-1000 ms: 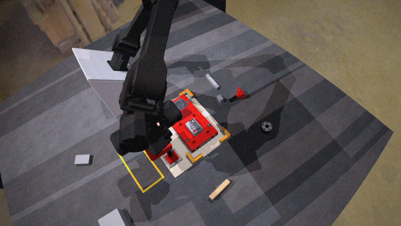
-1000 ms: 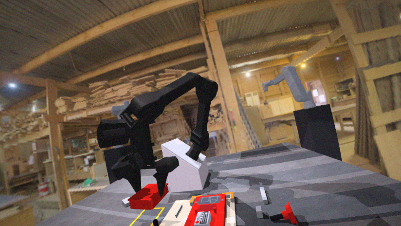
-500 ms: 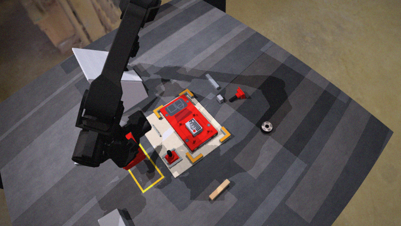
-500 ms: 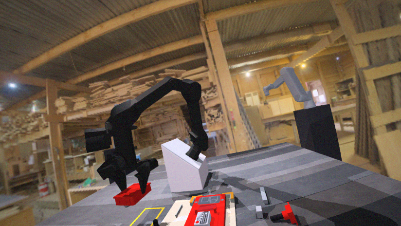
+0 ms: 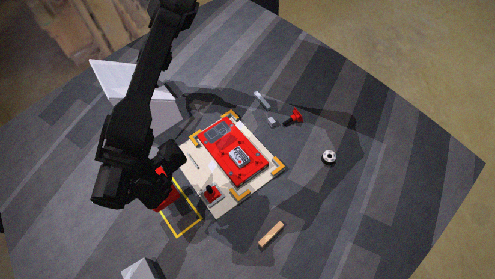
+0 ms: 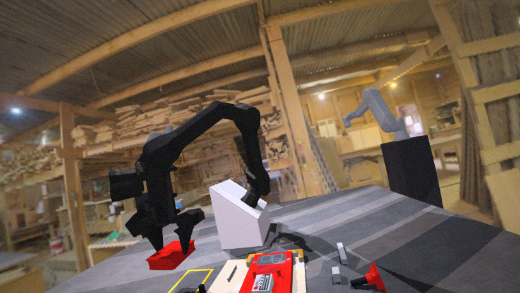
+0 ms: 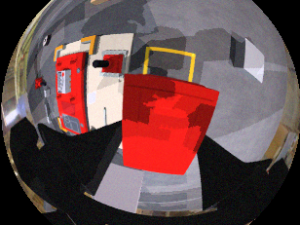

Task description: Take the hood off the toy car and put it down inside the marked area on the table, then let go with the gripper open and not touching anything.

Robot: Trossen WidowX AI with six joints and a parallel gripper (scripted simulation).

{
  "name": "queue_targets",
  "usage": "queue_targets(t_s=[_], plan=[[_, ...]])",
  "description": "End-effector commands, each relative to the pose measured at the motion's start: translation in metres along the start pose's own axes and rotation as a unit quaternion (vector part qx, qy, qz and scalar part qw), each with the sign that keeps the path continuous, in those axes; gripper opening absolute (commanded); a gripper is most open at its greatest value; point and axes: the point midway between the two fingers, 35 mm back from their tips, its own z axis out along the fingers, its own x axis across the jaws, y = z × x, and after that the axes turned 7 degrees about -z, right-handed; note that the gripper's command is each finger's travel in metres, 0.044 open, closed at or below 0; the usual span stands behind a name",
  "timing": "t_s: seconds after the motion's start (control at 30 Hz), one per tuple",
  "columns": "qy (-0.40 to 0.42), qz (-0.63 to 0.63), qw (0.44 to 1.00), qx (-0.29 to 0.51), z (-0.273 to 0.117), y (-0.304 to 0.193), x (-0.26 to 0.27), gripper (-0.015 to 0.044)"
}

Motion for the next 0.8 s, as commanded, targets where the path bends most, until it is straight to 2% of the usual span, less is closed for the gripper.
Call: queue_targets(t_s=[0.0,0.77], plan=[[0.002,0.004,1.000,0.000,0.006,-0.001,-0.001,0.0000],[0.002,0.004,1.000,0.000,0.028,0.000,-0.001,0.0000]])
